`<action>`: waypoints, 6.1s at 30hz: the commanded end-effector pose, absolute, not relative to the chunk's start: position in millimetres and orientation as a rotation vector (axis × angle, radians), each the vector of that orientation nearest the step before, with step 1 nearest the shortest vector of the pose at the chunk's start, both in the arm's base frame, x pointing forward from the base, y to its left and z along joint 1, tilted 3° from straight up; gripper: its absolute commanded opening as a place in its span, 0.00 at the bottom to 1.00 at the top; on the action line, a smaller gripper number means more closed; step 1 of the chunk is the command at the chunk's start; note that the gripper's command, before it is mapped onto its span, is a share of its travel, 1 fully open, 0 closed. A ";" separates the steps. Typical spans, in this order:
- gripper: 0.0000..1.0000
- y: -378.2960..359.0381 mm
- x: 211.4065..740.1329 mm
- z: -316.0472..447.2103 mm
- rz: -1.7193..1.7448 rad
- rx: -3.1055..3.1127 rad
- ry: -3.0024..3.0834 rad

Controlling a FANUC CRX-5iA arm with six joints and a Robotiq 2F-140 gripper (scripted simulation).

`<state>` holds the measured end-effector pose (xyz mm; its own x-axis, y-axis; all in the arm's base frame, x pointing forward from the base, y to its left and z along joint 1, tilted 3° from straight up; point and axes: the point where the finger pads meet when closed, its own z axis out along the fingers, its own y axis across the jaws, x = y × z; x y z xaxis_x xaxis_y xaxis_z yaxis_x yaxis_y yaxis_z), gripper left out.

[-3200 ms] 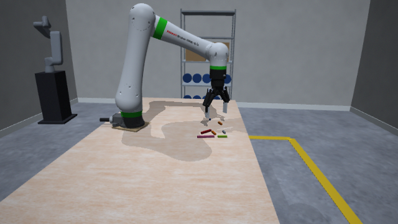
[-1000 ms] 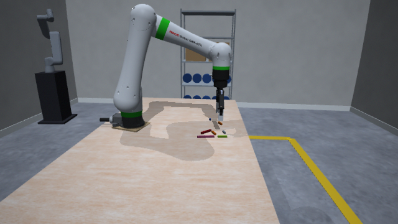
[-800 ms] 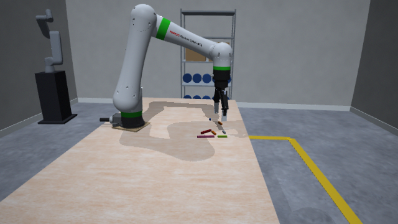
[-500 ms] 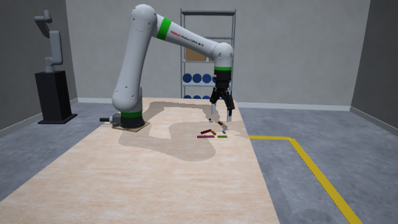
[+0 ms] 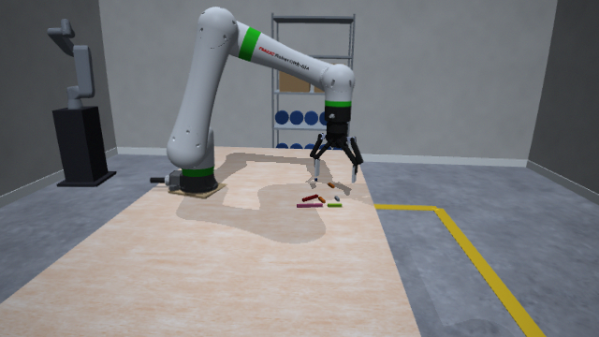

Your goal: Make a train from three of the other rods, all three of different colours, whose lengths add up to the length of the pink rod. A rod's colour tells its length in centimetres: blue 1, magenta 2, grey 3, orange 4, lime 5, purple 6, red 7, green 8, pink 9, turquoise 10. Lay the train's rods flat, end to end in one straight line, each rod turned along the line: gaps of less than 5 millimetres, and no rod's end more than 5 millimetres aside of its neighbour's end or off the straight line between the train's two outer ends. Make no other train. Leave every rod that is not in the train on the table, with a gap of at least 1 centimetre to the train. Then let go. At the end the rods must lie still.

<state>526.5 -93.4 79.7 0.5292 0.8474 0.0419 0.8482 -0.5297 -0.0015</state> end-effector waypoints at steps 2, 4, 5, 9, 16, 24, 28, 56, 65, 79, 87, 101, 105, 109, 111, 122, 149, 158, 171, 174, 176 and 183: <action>1.00 -100.7 528.8 79.5 -0.067 -2.554 -1.778; 1.00 -103.5 529.5 79.3 -0.069 -2.488 -1.872; 1.00 -104.9 529.9 79.2 -0.070 -2.454 -1.918; 1.00 -107.3 530.5 79.0 -0.071 -2.393 -1.995; 1.00 -109.7 531.1 78.9 -0.072 -2.330 -2.070; 1.00 -109.7 531.1 78.9 -0.072 -2.330 -2.070; 1.00 -109.7 531.1 78.9 -0.072 -2.330 -2.070; 1.00 -109.7 531.1 78.9 -0.072 -2.330 -2.070; 1.00 -109.7 531.1 78.9 -0.072 -2.330 -2.070; 1.00 -109.7 531.1 78.9 -0.072 -2.330 -2.070; 1.00 -109.7 531.1 78.9 -0.072 -2.330 -2.070; 1.00 -110.9 529.4 79.0 -0.072 -2.353 -2.043; 1.00 -121.0 514.5 79.3 -0.068 -2.535 -1.805; 1.00 -128.9 502.1 79.4 -0.064 -2.667 -1.598; 1.00 -128.9 502.1 79.4 -0.064 -2.667 -1.598; 1.00 -150.7 462.9 78.3 -0.050 -2.964 -0.909; 1.00 -176.0 403.4 73.1 -0.025 -3.086 0.173; 1.00 -176.0 403.4 73.1 -0.025 -3.086 0.173; 1.00 -176.0 403.4 73.1 -0.025 -3.086 0.173; 1.00 -176.0 403.4 73.1 -0.025 -3.086 0.173; 1.00 -176.0 403.4 73.1 -0.025 -3.086 0.173; 1.00 -176.0 403.4 73.1 -0.025 -3.086 0.173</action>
<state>403.2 -175.9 72.9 0.9936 -0.1123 0.0128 -0.1115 -0.9924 -0.0512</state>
